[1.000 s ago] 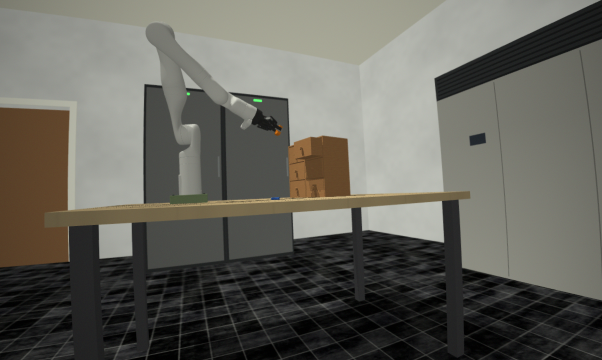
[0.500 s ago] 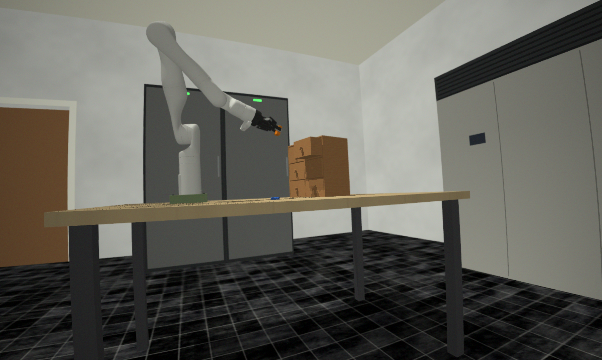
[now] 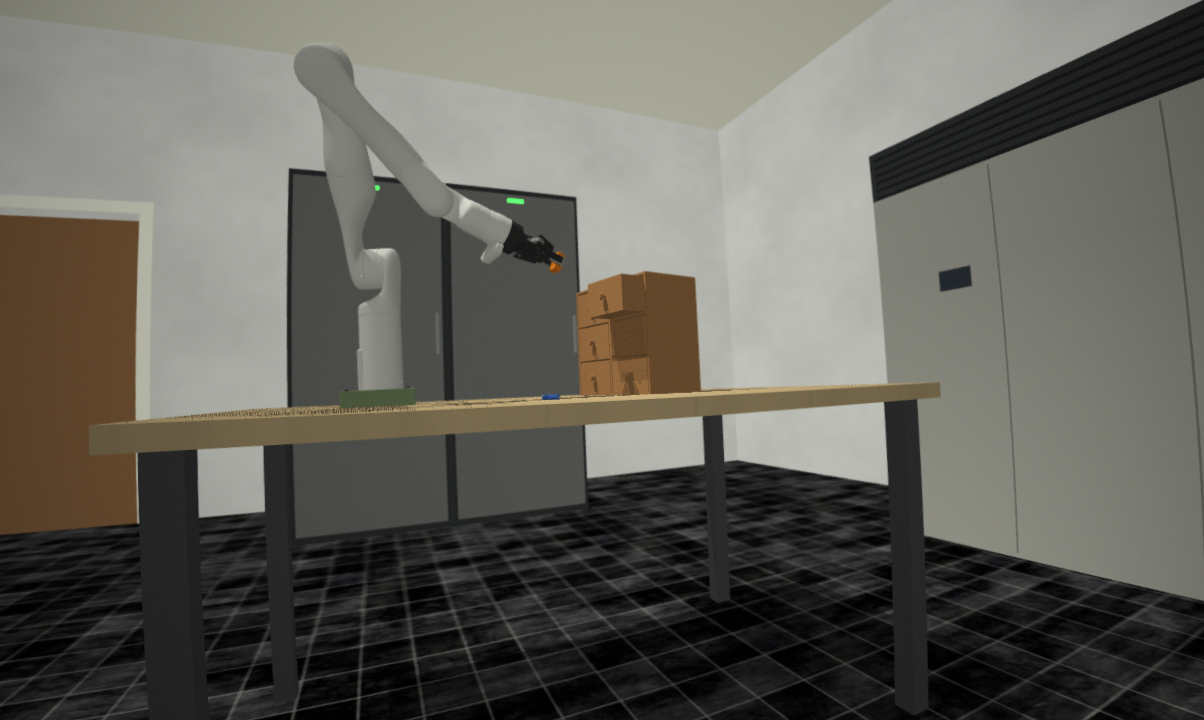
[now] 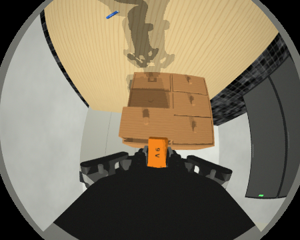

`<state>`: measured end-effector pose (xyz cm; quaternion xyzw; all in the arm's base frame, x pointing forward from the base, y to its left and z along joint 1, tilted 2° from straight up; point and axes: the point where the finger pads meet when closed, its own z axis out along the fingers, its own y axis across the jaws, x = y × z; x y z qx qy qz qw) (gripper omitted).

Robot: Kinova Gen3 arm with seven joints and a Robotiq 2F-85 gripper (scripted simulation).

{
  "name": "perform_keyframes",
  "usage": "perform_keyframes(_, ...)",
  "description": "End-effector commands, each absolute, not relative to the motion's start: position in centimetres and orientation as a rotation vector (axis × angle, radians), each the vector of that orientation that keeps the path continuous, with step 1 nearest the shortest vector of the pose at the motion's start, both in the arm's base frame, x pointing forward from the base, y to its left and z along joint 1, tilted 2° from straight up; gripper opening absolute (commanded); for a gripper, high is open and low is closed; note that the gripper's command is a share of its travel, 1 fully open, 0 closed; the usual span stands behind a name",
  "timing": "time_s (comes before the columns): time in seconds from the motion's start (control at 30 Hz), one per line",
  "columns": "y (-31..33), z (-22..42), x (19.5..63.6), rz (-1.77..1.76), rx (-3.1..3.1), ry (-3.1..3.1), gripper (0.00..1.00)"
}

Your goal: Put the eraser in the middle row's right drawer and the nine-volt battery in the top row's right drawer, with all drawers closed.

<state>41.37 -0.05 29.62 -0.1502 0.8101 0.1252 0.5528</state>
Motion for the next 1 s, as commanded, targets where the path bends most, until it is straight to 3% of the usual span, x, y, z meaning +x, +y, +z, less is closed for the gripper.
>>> perform_keyframes(0.0,0.0,29.7,41.4,0.296,-0.356,1.914,0.23)
perform_keyframes(0.97,0.9,29.6,43.5,0.296,-0.355,1.913,0.23)
